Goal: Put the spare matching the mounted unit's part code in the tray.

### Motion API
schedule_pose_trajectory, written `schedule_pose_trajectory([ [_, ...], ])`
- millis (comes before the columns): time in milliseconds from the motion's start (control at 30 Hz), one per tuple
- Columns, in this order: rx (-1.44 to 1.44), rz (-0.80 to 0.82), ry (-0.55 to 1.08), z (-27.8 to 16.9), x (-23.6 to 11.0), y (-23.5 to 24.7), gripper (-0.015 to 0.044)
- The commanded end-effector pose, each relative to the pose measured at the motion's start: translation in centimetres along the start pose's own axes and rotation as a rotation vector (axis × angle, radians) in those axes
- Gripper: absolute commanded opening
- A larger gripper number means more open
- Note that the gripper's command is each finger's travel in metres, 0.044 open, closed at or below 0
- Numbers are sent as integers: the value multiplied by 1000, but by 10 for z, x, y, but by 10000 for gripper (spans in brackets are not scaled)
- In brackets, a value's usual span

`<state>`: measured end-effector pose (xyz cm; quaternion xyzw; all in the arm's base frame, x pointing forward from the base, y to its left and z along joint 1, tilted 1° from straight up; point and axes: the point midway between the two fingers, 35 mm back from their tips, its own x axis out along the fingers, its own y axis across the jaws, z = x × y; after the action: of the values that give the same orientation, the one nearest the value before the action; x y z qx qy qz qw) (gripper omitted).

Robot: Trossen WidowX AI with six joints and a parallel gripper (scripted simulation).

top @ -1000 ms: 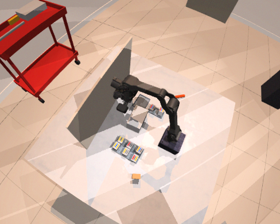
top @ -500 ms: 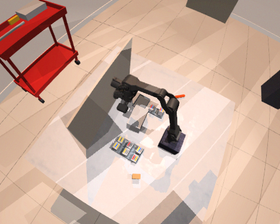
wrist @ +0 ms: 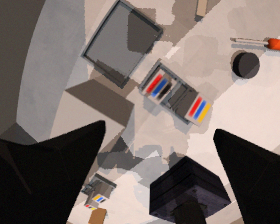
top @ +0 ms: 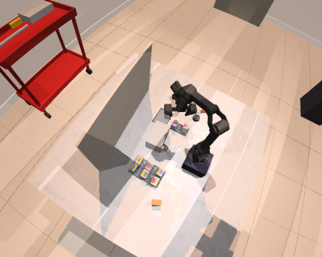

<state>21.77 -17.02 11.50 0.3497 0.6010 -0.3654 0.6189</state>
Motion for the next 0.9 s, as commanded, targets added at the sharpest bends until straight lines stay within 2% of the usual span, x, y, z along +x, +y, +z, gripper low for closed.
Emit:
schedule_pose_trajectory([
  [0, 351, -9, 1, -21, 19, -56, 440],
  [67, 473, -11, 1, -30, 27, -73, 440],
  [300, 488, -11, 1, -31, 28, -75, 440],
  [467, 488, -11, 1, -27, 62, -73, 309],
  [500, 488, -11, 1, -27, 66, -73, 300],
  [867, 488, -11, 1, -26, 70, -73, 300],
])
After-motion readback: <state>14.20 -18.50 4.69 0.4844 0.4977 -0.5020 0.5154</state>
